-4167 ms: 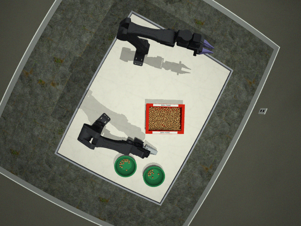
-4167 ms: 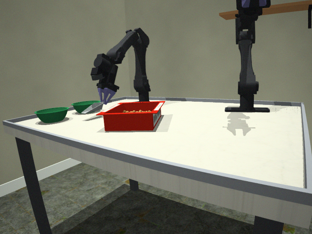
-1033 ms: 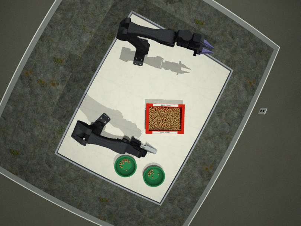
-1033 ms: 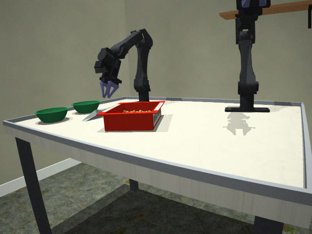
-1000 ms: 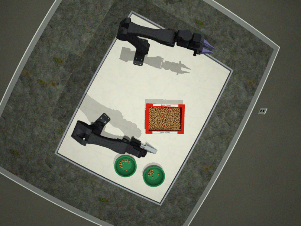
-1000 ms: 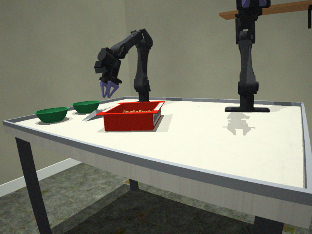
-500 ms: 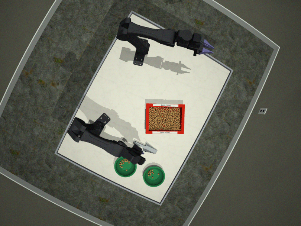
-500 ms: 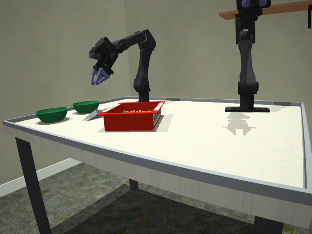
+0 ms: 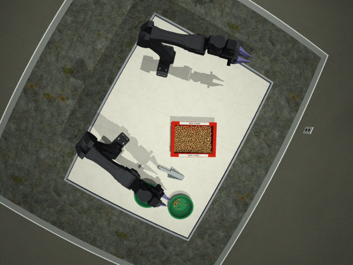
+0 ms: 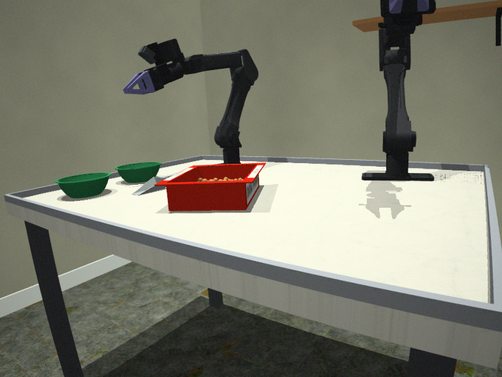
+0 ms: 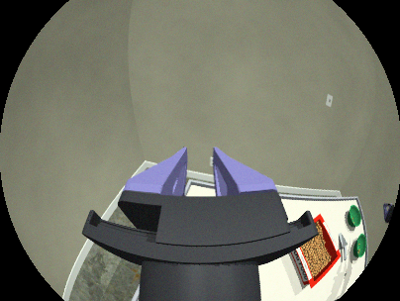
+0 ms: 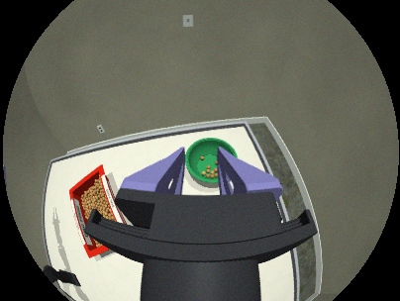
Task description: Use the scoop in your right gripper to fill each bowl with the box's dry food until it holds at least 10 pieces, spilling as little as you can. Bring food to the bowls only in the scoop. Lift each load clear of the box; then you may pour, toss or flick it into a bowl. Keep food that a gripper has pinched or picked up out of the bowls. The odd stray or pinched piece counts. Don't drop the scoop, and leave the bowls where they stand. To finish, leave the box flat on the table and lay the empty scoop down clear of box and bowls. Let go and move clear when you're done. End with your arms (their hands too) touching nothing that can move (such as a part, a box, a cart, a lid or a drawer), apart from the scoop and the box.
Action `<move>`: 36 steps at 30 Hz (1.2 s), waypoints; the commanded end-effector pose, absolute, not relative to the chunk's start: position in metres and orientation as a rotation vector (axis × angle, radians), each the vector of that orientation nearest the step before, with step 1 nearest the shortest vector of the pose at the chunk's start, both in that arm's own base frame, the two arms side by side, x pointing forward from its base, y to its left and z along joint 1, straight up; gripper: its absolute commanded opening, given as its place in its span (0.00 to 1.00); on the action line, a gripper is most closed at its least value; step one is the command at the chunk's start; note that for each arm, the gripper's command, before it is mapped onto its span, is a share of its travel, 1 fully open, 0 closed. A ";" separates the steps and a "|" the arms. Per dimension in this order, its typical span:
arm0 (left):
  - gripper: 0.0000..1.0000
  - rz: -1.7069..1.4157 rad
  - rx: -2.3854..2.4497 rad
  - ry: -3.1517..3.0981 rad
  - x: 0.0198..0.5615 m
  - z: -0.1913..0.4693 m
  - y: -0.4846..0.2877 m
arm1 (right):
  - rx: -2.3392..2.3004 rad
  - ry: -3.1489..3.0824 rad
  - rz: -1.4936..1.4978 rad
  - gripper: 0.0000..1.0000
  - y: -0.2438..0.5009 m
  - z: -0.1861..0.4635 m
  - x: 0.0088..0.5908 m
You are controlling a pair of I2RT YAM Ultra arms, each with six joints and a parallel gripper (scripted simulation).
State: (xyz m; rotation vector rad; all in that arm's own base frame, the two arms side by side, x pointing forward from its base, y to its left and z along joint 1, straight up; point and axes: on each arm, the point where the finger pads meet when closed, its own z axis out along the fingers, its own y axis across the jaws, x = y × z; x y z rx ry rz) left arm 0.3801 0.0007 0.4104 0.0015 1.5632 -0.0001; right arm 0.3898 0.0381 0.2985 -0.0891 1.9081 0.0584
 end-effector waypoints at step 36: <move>0.26 -0.003 -0.006 1.539 0.381 0.421 0.001 | -0.007 1.456 0.016 0.32 0.006 0.454 0.372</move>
